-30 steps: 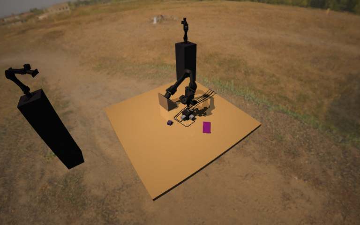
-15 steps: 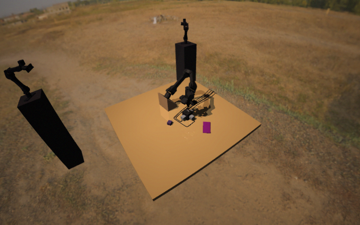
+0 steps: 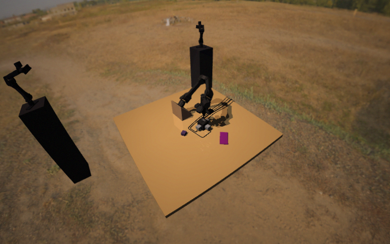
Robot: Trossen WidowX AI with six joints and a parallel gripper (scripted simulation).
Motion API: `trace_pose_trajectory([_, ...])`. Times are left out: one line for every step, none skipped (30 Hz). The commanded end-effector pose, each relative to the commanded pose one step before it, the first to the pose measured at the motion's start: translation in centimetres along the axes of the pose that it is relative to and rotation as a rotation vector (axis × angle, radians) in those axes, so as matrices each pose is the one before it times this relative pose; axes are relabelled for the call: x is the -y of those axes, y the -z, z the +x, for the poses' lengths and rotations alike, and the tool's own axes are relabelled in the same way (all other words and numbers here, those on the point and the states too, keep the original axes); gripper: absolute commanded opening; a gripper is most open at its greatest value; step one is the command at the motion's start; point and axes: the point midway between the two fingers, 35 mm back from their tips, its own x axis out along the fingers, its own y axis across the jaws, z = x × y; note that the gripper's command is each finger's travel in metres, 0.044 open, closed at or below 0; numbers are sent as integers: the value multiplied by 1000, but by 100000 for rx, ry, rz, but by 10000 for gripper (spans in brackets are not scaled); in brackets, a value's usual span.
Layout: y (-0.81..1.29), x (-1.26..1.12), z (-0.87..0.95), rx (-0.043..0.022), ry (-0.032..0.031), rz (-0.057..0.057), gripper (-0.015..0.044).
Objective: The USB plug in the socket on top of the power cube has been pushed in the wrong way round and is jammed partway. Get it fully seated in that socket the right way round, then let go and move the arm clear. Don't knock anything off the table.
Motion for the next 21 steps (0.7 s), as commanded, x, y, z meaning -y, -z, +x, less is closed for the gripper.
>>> trace_pose_trajectory([111, -7, 154, -746, 41, 668, 0])
trace_pose_trajectory([8, 0, 12, -66, 1, 52, 0])
trace_pose_trajectory([8, 0, 12, -66, 1, 52, 0])
trace_pose_trajectory([8, 0, 12, -66, 1, 52, 0])
trace_pose_trajectory([8, 0, 12, -66, 1, 52, 0])
trace_pose_trajectory([8, 0, 12, -66, 1, 52, 0])
trace_pose_trajectory([8, 0, 12, -66, 1, 52, 0])
trace_pose_trajectory([8, 0, 12, -66, 1, 52, 0])
trace_pose_trajectory([8, 0, 12, -66, 0, 52, 0])
trace_pose_trajectory([8, 0, 12, -66, 0, 52, 0])
trace_pose_trajectory([8, 1, 12, -66, 0, 52, 0])
trace_pose_trajectory([8, 1, 12, -66, 0, 52, 0])
trace_pose_trajectory([8, 1, 12, -66, 0, 52, 0])
trace_pose_trajectory([8, 1, 12, -66, 0, 52, 0])
trace_pose_trajectory([8, 1, 12, -66, 0, 52, 0])
trace_pose_trajectory([8, 1, 12, -66, 0, 52, 0])
trace_pose_trajectory([7, 1, 12, -66, 0, 52, 0])
trace_pose_trajectory([7, 1, 12, -66, 0, 52, 0])
trace_pose_trajectory([7, 1, 12, -66, 0, 52, 0])
trace_pose_trajectory([7, 1, 12, -66, 0, 52, 0])
trace_pose_trajectory([7, 1, 12, -66, 0, 52, 0])
